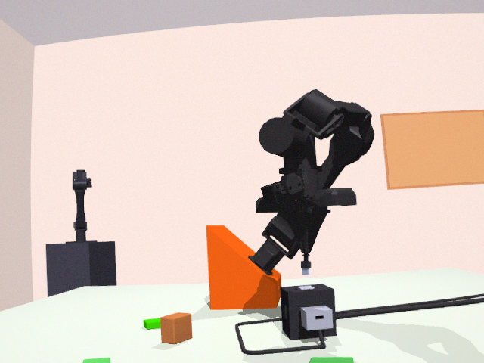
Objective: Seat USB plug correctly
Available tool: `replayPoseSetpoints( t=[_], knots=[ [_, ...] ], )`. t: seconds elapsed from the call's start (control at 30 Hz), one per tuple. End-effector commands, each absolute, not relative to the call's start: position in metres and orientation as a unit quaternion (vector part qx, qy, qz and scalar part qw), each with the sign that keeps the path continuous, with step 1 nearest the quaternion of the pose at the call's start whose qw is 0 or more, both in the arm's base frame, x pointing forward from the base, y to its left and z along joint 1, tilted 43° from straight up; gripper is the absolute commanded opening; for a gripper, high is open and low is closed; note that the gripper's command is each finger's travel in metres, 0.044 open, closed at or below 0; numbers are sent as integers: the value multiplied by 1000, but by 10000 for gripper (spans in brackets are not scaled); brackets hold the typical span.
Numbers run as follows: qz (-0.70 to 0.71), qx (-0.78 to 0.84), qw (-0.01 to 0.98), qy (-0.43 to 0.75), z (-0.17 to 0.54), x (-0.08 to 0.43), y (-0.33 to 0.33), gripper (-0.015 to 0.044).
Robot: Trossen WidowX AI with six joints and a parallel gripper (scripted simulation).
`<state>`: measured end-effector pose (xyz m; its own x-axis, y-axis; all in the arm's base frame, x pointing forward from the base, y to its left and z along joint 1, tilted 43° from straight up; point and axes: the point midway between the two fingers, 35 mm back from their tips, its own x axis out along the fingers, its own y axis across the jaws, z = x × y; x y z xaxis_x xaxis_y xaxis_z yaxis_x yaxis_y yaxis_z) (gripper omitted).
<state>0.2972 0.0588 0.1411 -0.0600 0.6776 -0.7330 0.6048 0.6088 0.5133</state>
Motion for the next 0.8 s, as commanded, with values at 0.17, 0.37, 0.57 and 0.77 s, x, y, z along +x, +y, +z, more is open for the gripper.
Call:
replayPoseSetpoints(
  t=[0.17,0.37,0.57,0.77],
  knots=[
    [114,381,570,719,141,297,59,0],
    [170,335,598,708,141,297,59,0],
    [225,287,622,693,141,297,59,0],
    [278,237,643,673,141,297,59,0]
  ],
)
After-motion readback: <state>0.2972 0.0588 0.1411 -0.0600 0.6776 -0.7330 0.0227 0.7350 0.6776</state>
